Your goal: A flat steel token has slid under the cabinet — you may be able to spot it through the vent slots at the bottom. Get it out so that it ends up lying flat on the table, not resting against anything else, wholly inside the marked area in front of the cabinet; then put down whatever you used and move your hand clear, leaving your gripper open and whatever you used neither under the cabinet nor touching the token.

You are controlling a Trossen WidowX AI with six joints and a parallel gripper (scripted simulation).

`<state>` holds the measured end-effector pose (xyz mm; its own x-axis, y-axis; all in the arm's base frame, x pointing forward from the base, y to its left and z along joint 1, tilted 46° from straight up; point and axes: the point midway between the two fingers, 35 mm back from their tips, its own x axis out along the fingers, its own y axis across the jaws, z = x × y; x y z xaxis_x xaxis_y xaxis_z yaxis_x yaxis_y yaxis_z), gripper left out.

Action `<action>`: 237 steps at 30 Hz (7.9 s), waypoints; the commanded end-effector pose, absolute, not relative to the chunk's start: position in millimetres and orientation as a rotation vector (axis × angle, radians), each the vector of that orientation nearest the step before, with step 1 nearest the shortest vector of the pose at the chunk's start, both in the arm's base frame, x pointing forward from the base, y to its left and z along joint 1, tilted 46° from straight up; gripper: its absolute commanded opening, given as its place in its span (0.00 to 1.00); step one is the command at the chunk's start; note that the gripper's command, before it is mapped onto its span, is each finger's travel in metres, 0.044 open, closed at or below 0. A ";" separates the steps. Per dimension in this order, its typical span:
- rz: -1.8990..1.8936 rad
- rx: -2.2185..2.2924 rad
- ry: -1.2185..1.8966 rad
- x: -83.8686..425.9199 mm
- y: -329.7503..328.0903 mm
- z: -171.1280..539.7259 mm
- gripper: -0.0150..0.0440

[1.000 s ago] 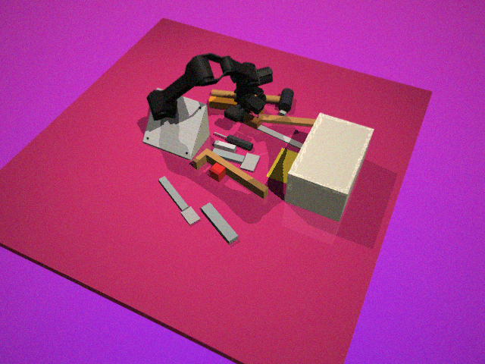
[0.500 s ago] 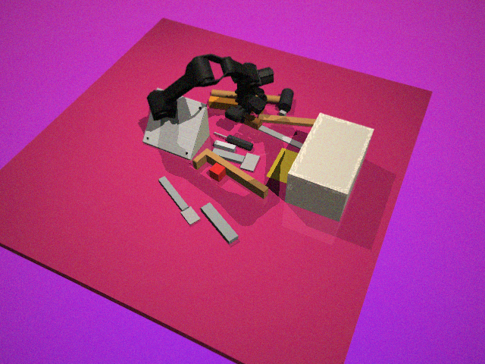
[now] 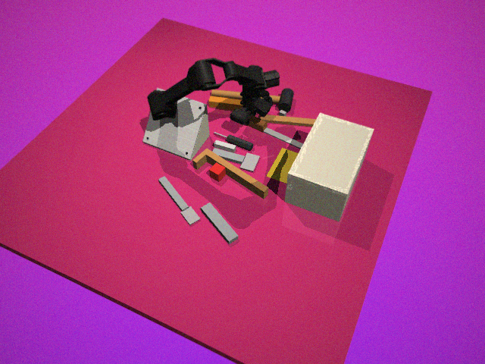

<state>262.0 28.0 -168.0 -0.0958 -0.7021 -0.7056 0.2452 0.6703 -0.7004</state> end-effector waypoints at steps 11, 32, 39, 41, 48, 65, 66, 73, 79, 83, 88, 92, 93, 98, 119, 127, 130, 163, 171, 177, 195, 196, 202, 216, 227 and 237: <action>-0.829 -0.401 1.463 284.5 23.3 -166.1 0.25; -0.829 -0.402 1.462 311.9 16.6 -162.9 0.25; -0.830 -0.402 1.462 320.4 14.5 -161.9 0.25; -0.830 -0.402 1.462 322.7 14.0 -161.7 0.25; -0.830 -0.402 1.461 330.9 12.1 -160.7 0.25; -0.830 -0.402 1.460 349.4 7.8 -158.6 0.25; -0.830 -0.402 1.460 350.5 7.6 -158.5 0.25; -0.830 -0.402 1.460 357.6 5.9 -157.7 0.25; -0.831 -0.402 1.460 363.6 4.6 -157.0 0.25; -0.831 -0.402 1.460 367.6 3.7 -156.6 0.25; -0.831 -0.402 1.459 372.3 2.7 -156.1 0.25; -0.831 -0.402 1.459 376.1 1.9 -155.7 0.25; -0.831 -0.402 1.459 377.0 1.7 -155.6 0.25; -0.831 -0.402 1.459 381.6 0.7 -155.1 0.25; -0.832 -0.402 1.458 392.3 -8.0 -149.5 0.25; -0.832 -0.402 1.459 390.1 -14.2 -144.5 0.25; -0.832 -0.403 1.459 389.4 -16.0 -142.6 0.25; -0.832 -0.403 1.459 374.6 -16.9 -140.3 0.25; -0.832 -0.403 1.460 366.6 -14.6 -141.7 0.25; -0.832 -0.403 1.460 360.4 -12.9 -142.7 0.25; -0.831 -0.403 1.461 341.2 -7.4 -145.8 0.25; -0.831 -0.403 1.461 340.1 -7.0 -146.0 0.25; -0.831 -0.403 1.461 333.2 -5.1 -147.1 0.25; -0.830 -0.403 1.462 316.6 -0.2 -149.9 0.25; -0.830 -0.403 1.463 302.7 4.0 -152.2 0.25; -0.830 -0.403 1.463 289.2 8.1 -154.5 0.25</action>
<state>297.0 7.2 -153.5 -0.0915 -0.7001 -0.7081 0.2473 0.6729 -0.6972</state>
